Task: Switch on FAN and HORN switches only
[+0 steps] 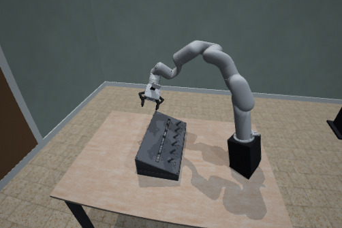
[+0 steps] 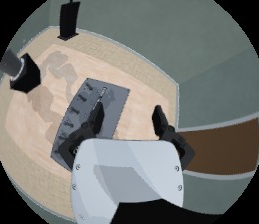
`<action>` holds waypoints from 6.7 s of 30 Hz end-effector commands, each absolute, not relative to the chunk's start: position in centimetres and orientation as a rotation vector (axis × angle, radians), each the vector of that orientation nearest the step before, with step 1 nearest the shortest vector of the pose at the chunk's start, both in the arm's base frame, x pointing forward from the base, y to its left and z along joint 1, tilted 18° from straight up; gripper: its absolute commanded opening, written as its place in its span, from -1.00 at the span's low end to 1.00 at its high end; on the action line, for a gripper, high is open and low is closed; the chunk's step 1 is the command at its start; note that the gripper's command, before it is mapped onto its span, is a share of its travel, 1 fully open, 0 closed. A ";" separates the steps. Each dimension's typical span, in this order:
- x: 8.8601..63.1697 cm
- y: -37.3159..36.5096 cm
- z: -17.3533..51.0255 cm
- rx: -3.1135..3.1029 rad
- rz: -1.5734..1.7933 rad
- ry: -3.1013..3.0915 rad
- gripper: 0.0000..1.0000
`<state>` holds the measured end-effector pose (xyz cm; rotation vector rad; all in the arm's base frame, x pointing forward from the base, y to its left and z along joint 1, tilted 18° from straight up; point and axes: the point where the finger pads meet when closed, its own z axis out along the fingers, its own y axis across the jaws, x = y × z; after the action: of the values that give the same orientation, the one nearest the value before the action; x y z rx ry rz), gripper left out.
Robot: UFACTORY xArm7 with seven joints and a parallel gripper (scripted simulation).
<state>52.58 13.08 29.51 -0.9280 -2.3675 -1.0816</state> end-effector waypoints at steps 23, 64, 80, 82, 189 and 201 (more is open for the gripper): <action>52.5 13.1 29.9 -0.926 -1.085 -2.371 1.00; 51.8 13.2 30.7 -0.928 -1.079 -2.372 1.00; 48.1 11.0 22.9 -1.090 -0.617 -2.470 1.00; 48.1 11.0 22.9 -1.090 -0.617 -2.470 1.00; 44.1 11.1 13.2 -0.676 0.449 -3.415 1.00; 43.3 13.3 12.7 -0.494 0.449 -3.529 1.00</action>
<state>42.95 13.43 12.48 -0.4811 -3.5183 0.4501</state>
